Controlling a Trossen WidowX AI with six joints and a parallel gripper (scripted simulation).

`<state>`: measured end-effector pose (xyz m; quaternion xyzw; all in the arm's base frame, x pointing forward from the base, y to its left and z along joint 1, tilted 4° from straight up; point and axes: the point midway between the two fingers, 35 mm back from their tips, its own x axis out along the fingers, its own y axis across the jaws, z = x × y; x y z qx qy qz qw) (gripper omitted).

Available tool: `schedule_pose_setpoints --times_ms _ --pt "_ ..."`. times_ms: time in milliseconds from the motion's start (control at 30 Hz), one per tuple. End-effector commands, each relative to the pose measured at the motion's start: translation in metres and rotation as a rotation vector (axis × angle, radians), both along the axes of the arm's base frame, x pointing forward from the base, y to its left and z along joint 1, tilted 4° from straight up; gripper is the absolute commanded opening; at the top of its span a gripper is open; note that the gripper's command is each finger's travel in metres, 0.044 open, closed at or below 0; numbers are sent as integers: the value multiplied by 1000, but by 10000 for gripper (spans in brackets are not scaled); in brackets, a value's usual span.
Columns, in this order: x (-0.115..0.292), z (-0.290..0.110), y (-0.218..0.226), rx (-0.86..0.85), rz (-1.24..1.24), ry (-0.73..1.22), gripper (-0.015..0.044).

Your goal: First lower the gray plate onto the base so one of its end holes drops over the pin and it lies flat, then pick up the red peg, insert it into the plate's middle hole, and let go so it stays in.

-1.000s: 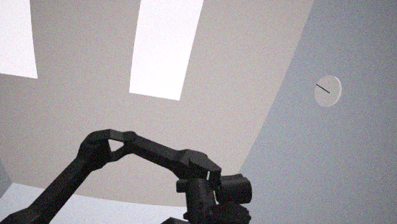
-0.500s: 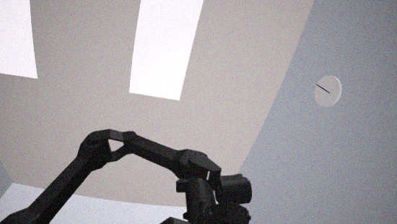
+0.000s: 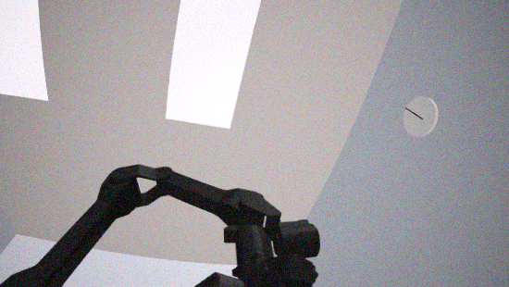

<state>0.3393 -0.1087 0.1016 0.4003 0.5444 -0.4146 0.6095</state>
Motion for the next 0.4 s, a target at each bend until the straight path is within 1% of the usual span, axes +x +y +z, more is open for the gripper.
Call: schedule_pose_setpoints --times_ms 0,367 --pt "0 3 0 1 4 -5 150" --pt "-3 8 0 1 4 -5 150"
